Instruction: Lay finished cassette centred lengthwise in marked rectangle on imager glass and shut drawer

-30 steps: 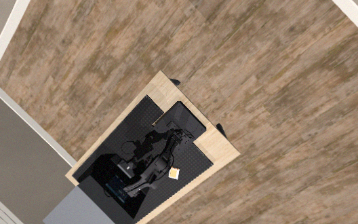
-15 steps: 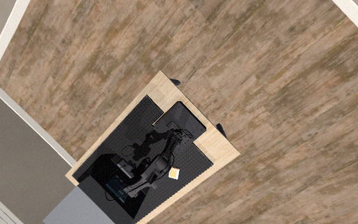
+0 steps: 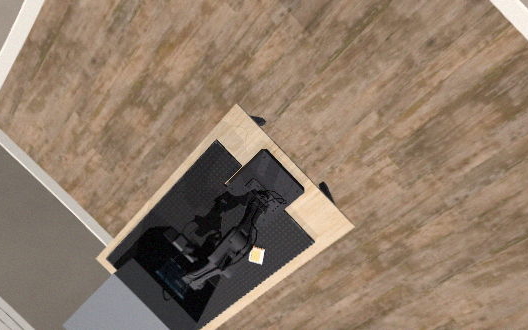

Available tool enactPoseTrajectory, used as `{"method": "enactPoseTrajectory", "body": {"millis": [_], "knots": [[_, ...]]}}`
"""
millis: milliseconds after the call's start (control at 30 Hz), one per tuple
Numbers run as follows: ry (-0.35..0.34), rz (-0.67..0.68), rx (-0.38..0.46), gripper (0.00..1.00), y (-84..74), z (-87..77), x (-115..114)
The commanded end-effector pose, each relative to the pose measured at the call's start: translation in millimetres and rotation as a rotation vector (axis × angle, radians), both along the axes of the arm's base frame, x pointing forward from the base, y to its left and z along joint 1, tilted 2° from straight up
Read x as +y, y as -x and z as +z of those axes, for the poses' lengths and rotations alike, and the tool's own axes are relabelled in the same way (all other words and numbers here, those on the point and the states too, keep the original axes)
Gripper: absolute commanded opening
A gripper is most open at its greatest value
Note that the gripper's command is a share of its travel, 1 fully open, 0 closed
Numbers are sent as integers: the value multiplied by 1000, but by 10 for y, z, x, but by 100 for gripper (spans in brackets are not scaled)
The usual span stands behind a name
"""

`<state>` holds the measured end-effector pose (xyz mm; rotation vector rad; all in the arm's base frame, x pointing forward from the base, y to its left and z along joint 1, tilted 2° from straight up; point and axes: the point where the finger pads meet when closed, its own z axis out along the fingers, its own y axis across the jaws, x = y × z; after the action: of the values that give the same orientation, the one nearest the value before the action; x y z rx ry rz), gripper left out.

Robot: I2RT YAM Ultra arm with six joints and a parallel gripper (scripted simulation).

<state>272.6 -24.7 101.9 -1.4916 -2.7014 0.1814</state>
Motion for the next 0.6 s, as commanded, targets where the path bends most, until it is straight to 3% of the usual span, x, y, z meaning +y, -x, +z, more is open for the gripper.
{"method": "enactPoseTrajectory", "body": {"millis": [0,67,567], "knots": [[-32,143,-34,35,-22,44,-19],[-32,143,-34,35,-22,44,-19],[-107,591,-46,35,-72,30,69]]}}
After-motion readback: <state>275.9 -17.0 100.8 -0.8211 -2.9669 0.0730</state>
